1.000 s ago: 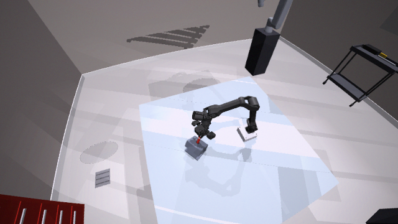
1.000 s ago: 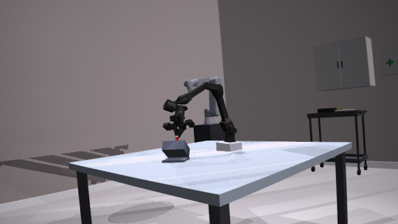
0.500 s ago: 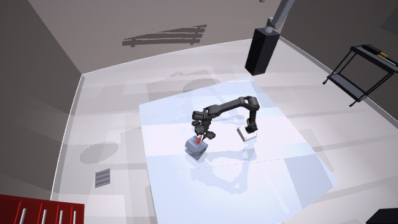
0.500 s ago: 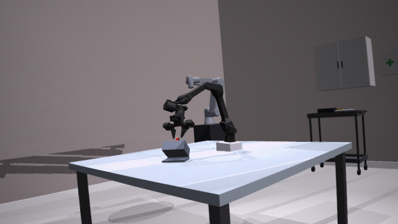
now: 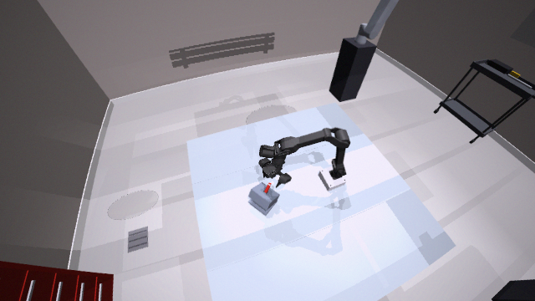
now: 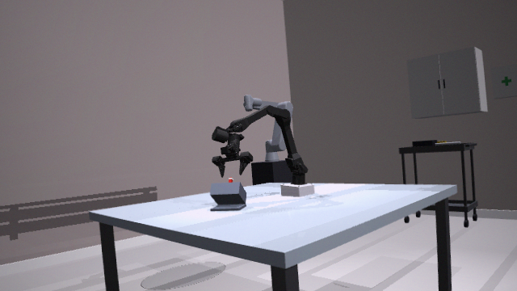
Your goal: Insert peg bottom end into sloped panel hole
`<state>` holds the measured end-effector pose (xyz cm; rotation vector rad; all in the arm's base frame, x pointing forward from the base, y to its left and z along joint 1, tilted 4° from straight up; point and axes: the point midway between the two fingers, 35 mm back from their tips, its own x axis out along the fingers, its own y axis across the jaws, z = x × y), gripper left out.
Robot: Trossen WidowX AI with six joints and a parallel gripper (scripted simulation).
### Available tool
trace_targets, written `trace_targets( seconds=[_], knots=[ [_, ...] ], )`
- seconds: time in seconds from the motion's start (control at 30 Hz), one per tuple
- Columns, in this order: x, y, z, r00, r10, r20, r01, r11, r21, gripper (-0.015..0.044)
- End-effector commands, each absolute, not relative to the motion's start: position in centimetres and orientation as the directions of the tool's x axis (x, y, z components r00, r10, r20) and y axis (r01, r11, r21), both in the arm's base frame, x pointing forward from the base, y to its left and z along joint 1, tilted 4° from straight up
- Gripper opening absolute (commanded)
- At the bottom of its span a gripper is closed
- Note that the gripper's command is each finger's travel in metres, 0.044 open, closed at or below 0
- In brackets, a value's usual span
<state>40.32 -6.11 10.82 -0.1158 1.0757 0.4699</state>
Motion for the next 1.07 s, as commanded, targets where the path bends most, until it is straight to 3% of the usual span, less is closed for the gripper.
trace_targets(
  seconds=[0.0, 1.03],
  knots=[
    [39.9, -6.6, 12.2, 0.398, 0.313, -0.862, -0.430, 0.894, 0.126, 0.0440],
    [37.6, -8.3, 15.3, 0.393, 0.316, -0.863, -0.432, 0.893, 0.130, 0.0440]
  ],
)
